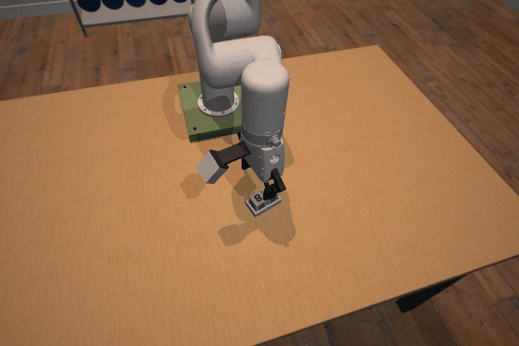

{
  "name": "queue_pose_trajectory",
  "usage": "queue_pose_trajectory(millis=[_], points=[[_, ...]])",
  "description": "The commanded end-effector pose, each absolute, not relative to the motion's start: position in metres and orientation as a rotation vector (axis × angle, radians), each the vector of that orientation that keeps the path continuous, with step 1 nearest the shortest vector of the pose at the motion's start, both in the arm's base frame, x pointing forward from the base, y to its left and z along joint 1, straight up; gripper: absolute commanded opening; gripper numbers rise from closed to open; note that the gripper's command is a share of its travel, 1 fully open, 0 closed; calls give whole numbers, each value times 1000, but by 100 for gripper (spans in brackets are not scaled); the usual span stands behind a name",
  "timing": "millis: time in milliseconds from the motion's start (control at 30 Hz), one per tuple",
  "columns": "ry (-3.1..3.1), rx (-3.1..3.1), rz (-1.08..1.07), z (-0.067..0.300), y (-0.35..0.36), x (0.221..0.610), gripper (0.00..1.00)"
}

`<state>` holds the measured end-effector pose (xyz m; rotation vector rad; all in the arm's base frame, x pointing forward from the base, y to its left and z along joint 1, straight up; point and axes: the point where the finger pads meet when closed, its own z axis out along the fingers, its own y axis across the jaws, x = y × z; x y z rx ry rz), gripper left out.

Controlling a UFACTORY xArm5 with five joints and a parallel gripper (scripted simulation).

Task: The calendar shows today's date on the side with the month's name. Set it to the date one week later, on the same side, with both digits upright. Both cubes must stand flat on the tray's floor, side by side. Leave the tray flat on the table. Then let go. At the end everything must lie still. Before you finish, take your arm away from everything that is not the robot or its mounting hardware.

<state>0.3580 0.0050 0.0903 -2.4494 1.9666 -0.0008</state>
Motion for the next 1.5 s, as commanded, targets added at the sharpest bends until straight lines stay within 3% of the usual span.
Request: queue_pose_trajectory(millis=[0, 233, 267, 1467], points=[[1914, -2488, -5, 91, 5, 359, 100], [1906, -2494, -5, 91, 5, 358, 100], [1906, -2494, -5, 91, 5, 358, 49], [1906, -2494, -5, 91, 5, 358, 49]])
